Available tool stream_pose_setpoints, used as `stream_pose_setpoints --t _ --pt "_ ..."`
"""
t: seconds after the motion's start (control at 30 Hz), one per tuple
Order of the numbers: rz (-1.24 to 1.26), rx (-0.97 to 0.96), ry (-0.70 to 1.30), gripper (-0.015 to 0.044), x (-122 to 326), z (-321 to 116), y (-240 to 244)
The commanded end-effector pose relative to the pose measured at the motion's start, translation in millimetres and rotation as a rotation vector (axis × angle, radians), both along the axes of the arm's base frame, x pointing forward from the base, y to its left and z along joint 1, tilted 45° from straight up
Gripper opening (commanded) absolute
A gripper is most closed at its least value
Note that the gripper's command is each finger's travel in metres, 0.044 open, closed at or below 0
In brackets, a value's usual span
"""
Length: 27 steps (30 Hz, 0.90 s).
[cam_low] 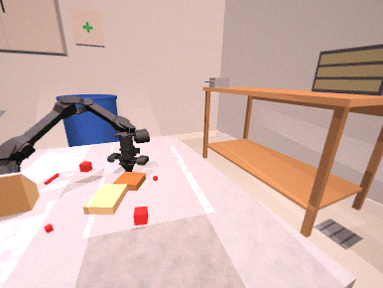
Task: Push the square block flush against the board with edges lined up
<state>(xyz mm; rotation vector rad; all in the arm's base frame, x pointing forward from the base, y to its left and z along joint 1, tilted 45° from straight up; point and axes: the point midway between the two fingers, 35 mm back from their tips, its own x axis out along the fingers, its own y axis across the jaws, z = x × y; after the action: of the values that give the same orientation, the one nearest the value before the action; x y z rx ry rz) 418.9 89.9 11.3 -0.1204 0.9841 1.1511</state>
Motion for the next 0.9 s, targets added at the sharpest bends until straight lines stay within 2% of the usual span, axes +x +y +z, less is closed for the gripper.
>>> stream_pose_setpoints --t 0.0,0.87 --pt "-0.002 -0.005 0.003 0.0 -5 -6 -6" --pt "-0.002 -0.008 0.004 0.0 -20 -28 -26"
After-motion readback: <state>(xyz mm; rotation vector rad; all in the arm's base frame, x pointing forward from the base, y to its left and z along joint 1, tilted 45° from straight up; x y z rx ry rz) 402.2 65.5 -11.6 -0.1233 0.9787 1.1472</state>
